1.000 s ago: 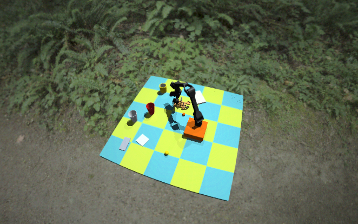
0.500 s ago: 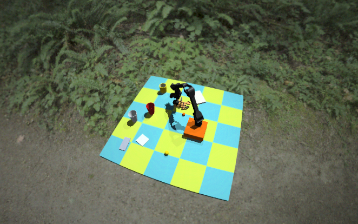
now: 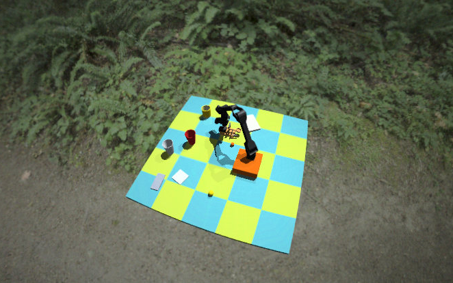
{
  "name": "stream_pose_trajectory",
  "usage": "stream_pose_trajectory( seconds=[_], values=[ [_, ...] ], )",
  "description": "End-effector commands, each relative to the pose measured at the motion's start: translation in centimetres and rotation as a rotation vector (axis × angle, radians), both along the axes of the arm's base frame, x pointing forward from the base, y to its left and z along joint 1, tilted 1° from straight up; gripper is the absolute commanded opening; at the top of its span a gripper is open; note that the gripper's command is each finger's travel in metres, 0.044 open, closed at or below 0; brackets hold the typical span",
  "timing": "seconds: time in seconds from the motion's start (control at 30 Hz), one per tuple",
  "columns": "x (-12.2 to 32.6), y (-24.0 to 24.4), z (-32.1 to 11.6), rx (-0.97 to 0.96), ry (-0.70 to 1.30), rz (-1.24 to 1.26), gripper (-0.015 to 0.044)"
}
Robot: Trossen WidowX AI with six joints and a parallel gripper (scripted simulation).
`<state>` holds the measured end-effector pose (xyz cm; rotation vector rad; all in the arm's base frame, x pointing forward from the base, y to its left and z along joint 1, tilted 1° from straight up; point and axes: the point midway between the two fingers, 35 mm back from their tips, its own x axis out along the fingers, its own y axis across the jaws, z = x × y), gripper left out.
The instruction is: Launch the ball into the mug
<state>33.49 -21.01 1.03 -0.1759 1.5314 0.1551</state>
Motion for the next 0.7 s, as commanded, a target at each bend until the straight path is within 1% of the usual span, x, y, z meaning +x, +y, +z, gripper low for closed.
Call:
stream_pose_trajectory(
  seconds=[0.0,0.03,0.07,0.13,0.17,0.23,0.4,0.67],
  values=[
    [0.0,0.0,0.0,-0.001,0.000,0.000,0.0098],
    [0.0,0.0,0.0,-0.001,0.000,0.000,0.0092],
    [0.0,0.0,0.3,-0.001,0.000,0.000,0.0065],
    [0.0,0.0,2.5,-0.001,0.000,0.000,0.0013],
    [-0.1,0.0,3.9,0.000,0.000,0.000,0.0000],
    [-0.2,0.0,5.0,0.000,0.000,0.000,0.0000],
    [-0.1,0.0,5.0,0.001,0.000,-0.022,0.0000],
    [-0.1,-0.1,4.9,0.009,-0.003,-0.282,0.0000]
  ],
)
